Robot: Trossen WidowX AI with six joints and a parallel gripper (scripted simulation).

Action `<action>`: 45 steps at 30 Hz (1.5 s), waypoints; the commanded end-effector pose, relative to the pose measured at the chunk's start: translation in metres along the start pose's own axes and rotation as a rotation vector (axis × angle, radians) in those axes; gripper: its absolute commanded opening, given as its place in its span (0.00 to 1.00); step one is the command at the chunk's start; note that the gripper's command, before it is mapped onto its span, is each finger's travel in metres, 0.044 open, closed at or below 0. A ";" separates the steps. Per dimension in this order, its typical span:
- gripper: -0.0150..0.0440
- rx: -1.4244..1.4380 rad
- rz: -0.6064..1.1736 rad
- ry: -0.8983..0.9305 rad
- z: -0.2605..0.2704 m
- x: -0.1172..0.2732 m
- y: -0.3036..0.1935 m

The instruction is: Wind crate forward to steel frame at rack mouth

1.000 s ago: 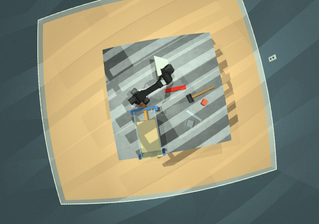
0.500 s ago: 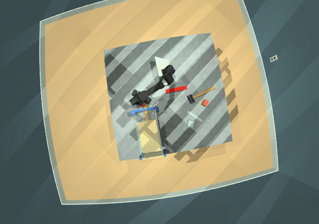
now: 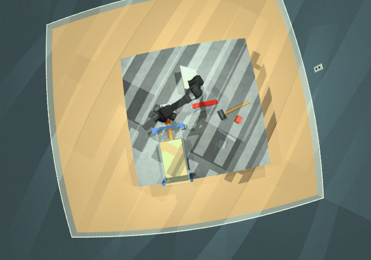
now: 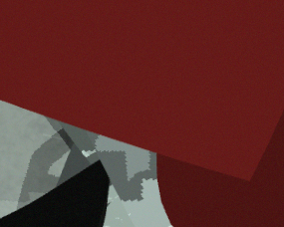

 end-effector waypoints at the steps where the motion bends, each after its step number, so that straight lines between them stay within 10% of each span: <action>1: 0.25 -0.017 0.006 0.000 -0.001 -0.004 -0.001; 45: 0.25 -0.025 0.006 0.000 -0.002 -0.006 -0.001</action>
Point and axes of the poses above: the point midway between the two fingers, 35 mm back from their tips, its own x axis back along the fingers, its own z axis across the jaws, y = z × x, the point moved 2 cm from there along x, back along the fingers, and after that the axes turned 9 degrees about x, right-handed, at the moved point
